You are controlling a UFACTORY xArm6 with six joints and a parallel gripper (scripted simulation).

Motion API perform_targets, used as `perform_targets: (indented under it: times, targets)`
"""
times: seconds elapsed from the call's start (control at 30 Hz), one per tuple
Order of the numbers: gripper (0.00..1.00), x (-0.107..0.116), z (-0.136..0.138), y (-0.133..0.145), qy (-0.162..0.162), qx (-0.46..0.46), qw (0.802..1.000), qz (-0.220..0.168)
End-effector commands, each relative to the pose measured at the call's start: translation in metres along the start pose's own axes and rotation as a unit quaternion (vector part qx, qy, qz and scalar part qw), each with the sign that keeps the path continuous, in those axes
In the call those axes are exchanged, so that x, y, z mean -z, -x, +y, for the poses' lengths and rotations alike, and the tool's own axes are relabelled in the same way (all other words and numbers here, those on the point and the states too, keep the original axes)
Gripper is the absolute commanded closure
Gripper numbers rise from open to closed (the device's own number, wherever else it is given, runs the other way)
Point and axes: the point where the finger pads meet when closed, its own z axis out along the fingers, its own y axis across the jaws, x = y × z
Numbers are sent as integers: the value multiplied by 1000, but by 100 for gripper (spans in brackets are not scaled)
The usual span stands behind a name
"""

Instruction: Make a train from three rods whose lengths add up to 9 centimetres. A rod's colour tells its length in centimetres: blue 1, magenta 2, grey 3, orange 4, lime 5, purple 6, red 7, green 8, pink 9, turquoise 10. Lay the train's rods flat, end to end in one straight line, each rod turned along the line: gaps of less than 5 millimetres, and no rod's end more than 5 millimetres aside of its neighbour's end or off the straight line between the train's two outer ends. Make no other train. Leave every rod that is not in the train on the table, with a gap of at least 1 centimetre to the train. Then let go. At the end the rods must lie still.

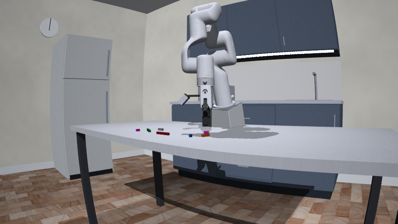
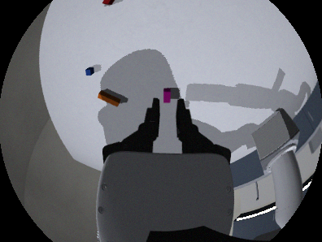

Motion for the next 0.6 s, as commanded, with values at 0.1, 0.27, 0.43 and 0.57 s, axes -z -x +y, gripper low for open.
perform_targets:
  times: [0.1, 0.27, 0.43, 0.57]
  targets:
    - [76, -7, -2, 0, -3, 0, 1000, 4]
    - [76, -11, -2, 0, -3, 0, 1000, 4]
    - [76, -14, -2, 0, -3, 0, 1000, 4]
    - [76, -15, -2, 0, -3, 0, 1000, 4]
